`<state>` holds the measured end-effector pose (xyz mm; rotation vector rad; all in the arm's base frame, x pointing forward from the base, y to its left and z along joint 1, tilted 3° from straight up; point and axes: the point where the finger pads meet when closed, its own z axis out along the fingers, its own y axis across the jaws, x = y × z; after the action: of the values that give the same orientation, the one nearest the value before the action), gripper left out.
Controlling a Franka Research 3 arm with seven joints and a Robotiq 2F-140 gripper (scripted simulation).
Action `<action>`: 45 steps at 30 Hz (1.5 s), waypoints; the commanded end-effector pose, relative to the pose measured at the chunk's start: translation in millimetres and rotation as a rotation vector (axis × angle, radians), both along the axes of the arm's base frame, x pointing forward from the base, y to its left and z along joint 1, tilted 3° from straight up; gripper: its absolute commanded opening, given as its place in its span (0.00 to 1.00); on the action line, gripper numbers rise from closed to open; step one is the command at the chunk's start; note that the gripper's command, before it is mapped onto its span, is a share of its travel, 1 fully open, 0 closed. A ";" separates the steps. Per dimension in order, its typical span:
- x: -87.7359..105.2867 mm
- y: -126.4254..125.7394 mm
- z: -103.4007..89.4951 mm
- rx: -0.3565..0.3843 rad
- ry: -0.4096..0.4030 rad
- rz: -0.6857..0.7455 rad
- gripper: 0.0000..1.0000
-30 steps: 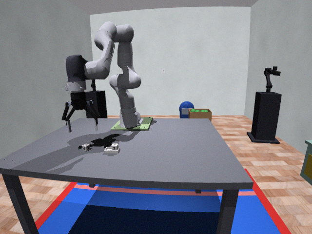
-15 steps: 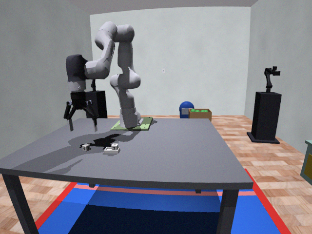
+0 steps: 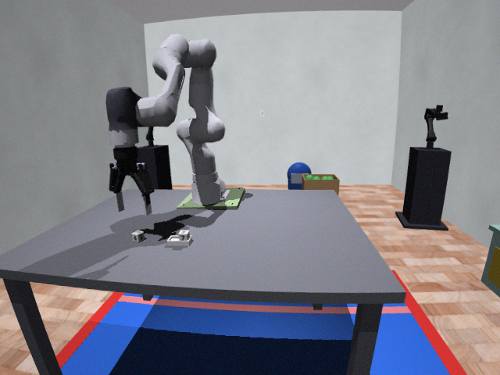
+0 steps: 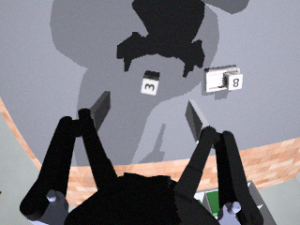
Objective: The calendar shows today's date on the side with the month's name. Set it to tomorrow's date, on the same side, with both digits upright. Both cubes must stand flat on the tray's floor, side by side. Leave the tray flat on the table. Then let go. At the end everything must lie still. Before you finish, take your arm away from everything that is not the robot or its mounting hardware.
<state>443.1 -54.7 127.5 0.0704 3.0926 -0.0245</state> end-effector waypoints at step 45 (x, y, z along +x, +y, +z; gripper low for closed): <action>-0.2 0.2 -3.0 -0.005 0.002 -0.091 0.28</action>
<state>442.3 -54.4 126.5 0.2033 3.0905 -0.0331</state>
